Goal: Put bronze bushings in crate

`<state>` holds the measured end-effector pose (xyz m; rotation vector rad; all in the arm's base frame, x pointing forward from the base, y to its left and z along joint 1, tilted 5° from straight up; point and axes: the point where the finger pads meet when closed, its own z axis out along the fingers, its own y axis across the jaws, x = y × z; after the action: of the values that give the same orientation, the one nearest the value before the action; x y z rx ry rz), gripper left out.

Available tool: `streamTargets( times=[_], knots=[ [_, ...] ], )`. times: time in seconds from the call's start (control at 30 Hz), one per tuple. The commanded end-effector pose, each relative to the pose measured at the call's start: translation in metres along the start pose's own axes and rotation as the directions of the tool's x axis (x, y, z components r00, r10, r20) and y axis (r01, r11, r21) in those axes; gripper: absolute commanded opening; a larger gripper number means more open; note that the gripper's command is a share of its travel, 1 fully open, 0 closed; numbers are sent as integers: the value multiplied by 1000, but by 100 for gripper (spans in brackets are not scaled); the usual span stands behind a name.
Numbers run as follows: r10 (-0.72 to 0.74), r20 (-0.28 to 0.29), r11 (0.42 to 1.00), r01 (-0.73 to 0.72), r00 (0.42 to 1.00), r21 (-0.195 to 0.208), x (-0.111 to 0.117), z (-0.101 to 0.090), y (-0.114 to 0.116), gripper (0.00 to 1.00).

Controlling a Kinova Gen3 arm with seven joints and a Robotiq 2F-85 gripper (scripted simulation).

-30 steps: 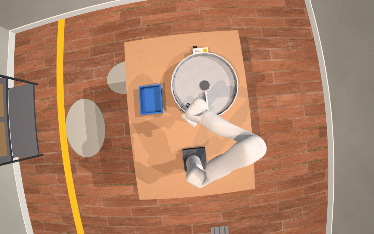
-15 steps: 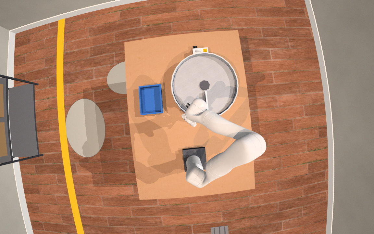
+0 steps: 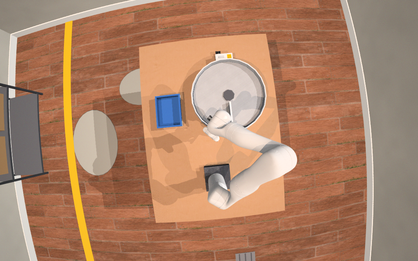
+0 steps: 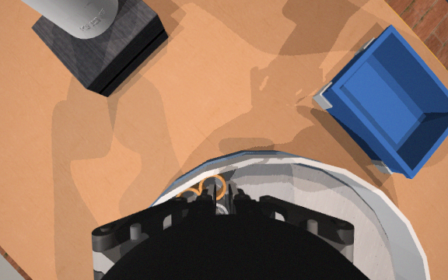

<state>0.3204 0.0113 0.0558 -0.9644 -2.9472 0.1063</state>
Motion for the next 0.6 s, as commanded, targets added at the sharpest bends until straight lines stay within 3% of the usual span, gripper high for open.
streamTargets(
  times=[0.0, 0.57],
  knots=[
    [0, 1, 1000, 0, 1000, 0, 0, 2, 0, 14],
    [0, 1, 1000, 0, 1000, 0, 0, 7, 0, 14]
  ],
)
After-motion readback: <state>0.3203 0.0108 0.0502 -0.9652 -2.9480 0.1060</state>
